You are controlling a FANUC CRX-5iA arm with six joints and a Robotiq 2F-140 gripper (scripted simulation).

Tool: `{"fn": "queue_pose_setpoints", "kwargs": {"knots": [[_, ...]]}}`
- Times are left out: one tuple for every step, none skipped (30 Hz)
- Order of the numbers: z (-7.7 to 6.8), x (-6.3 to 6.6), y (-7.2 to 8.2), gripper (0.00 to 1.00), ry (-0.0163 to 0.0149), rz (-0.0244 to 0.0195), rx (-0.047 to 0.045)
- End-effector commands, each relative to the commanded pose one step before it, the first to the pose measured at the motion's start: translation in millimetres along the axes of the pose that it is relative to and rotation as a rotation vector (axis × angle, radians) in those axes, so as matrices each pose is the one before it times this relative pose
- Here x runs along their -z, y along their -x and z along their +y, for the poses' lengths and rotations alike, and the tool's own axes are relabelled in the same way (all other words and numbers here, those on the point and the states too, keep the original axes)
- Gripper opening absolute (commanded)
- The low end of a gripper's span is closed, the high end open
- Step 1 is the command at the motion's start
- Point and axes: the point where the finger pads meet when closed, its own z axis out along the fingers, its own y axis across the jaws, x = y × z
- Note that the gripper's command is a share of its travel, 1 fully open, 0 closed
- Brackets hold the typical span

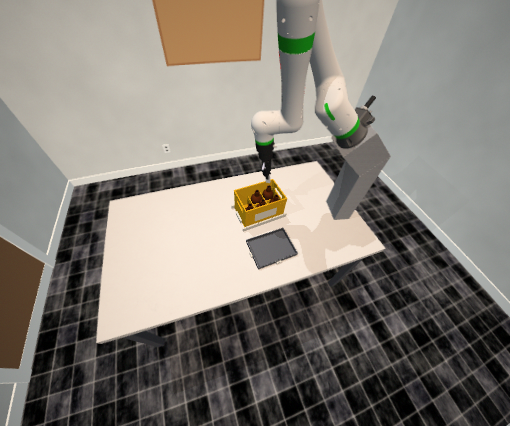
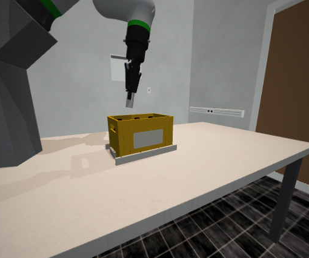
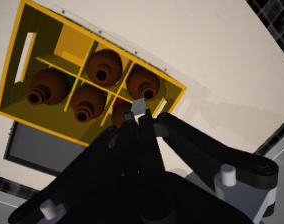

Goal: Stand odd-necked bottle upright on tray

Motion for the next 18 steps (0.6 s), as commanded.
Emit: {"fn": "queue_pose_setpoints", "kwargs": {"knots": [[23.25,1.57,9.4,0.1,-0.11252,0.13181,0.01463],[0.0,0.0,0.0,0.1,0.0,0.0,0.0],[0.0,0.0,0.0,0.1,0.0,0.0,0.0],[0.0,0.0,0.0,0.1,0.0,0.0,0.0],[0.0,0.0,0.0,0.1,0.0,0.0,0.0],[0.0,0.0,0.0,0.1,0.0,0.0,0.0],[0.0,0.0,0.0,0.1,0.0,0.0,0.0],[1.06,0.31,0.53,0.1,0.0001,0.0001,0.00015],[0.0,0.0,0.0,0.44,0.0,0.0,0.0],[0.0,0.0,0.0,0.44,0.0,0.0,0.0],[0.0,0.0,0.0,0.44,0.0,0.0,0.0],[0.0,0.0,0.0,0.44,0.0,0.0,0.0],[0.0,0.0,0.0,0.44,0.0,0.0,0.0],[0.0,0.0,0.0,0.44,0.0,0.0,0.0],[0.0,0.0,0.0,0.44,0.0,0.0,0.0],[0.0,0.0,0.0,0.44,0.0,0.0,0.0],[0.0,0.0,0.0,0.44,0.0,0.0,0.0],[0.0,0.0,0.0,0.44,0.0,0.0,0.0]]}}
